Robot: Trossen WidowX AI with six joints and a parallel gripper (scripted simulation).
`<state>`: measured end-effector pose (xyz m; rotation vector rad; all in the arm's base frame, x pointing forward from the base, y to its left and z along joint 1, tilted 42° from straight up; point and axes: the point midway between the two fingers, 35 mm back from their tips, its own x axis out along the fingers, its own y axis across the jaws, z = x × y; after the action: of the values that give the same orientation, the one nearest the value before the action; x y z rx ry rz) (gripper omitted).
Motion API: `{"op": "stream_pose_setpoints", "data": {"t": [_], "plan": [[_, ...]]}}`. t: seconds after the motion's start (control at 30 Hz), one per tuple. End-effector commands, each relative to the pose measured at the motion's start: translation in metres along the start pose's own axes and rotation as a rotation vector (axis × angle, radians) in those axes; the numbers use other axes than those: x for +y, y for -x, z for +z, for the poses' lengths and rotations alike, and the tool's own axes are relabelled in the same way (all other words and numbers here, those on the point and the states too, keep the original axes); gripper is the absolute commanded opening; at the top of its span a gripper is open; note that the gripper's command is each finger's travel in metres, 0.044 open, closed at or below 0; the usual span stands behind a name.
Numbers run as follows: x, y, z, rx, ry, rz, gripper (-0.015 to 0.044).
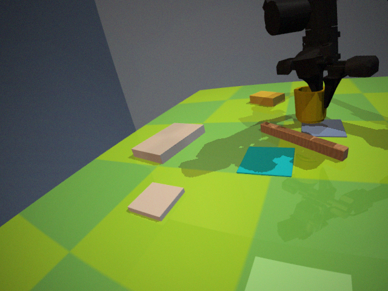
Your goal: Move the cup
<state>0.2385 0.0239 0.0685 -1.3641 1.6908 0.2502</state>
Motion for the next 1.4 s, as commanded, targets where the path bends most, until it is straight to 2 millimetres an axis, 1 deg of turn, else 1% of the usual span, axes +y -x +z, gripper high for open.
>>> {"op": "stream_pose_setpoints", "data": {"t": [0.0,1.37], "plan": [[-0.002,0.003,0.009,-0.013,-0.008,-0.002,0.0],[-0.011,0.006,0.084,-0.017,-0.011,-0.002,0.0]]}}
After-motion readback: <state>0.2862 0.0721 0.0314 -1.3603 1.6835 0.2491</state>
